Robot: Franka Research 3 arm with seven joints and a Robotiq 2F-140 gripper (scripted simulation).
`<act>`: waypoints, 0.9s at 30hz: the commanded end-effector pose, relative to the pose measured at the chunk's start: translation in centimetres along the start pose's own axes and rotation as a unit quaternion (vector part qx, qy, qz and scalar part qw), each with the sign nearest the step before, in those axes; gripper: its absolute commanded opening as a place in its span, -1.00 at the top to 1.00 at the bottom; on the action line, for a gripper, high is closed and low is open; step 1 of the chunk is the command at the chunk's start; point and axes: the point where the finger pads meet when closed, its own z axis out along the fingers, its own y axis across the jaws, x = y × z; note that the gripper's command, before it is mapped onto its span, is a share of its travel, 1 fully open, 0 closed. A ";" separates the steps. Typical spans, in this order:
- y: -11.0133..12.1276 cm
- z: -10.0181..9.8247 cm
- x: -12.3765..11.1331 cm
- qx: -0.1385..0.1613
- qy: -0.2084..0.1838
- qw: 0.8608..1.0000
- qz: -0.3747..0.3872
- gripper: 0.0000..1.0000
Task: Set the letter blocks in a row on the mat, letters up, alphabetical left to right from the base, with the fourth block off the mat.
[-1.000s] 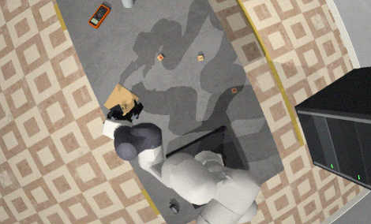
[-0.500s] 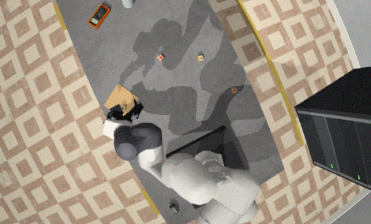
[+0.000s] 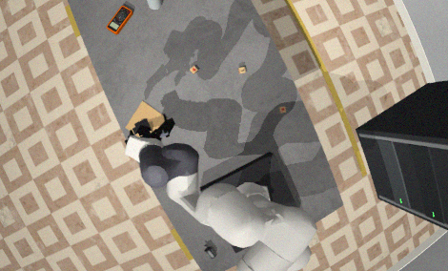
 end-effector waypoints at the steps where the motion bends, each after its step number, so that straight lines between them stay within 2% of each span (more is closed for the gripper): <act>1: 3.1 -0.4 5.1 0.020 0.003 1.000 -0.020 -1.00; 5: 8.8 0.4 9.5 0.024 0.009 0.999 -0.019 -1.00; 9: 8.9 0.7 9.0 0.015 0.010 1.000 -0.005 -1.00; 13: 8.8 0.5 9.4 0.022 0.009 1.000 -0.015 -1.00; 15: 14.8 1.8 11.8 0.019 0.008 1.000 -0.018 -1.00; 17: 17.0 2.5 12.3 0.016 0.006 1.000 -0.018 -1.00; 25: 17.0 2.7 12.1 0.013 0.006 1.000 -0.010 -1.00; 27: 22.0 4.3 12.7 0.008 -0.001 1.000 -0.020 -1.00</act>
